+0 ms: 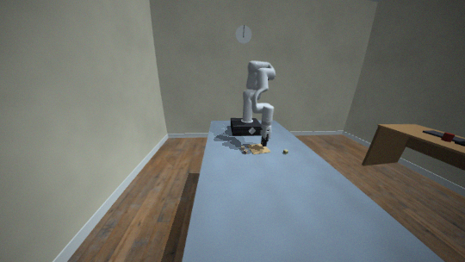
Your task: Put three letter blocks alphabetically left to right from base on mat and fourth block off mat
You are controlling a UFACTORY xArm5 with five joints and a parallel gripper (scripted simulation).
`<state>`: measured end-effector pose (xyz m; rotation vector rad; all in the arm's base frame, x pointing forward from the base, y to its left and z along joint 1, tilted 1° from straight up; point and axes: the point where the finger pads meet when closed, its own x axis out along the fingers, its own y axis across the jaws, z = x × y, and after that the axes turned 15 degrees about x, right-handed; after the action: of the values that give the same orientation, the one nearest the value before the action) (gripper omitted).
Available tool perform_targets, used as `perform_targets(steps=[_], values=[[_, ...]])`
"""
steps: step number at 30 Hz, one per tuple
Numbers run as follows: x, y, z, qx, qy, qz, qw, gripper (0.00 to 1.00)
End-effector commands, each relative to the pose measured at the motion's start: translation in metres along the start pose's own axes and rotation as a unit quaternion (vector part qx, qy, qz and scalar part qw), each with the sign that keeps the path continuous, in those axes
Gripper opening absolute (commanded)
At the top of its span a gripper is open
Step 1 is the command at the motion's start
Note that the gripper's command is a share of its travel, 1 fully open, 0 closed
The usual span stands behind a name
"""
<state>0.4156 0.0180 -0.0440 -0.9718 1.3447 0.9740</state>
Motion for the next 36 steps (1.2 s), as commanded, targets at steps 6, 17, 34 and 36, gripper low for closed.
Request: perform_targets(steps=[6,17,34,36], values=[[0.0146,-0.0026,0.0011,0.0,-0.001,-0.002,1.0,0.21],[0.0156,-0.0025,0.0012,0.0,-0.001,-0.002,1.0,0.21],[0.0156,-0.0025,0.0012,0.0,-0.001,-0.002,1.0,0.21],[0.0156,-0.0025,0.0012,0.0,-0.001,-0.002,1.0,0.21]])
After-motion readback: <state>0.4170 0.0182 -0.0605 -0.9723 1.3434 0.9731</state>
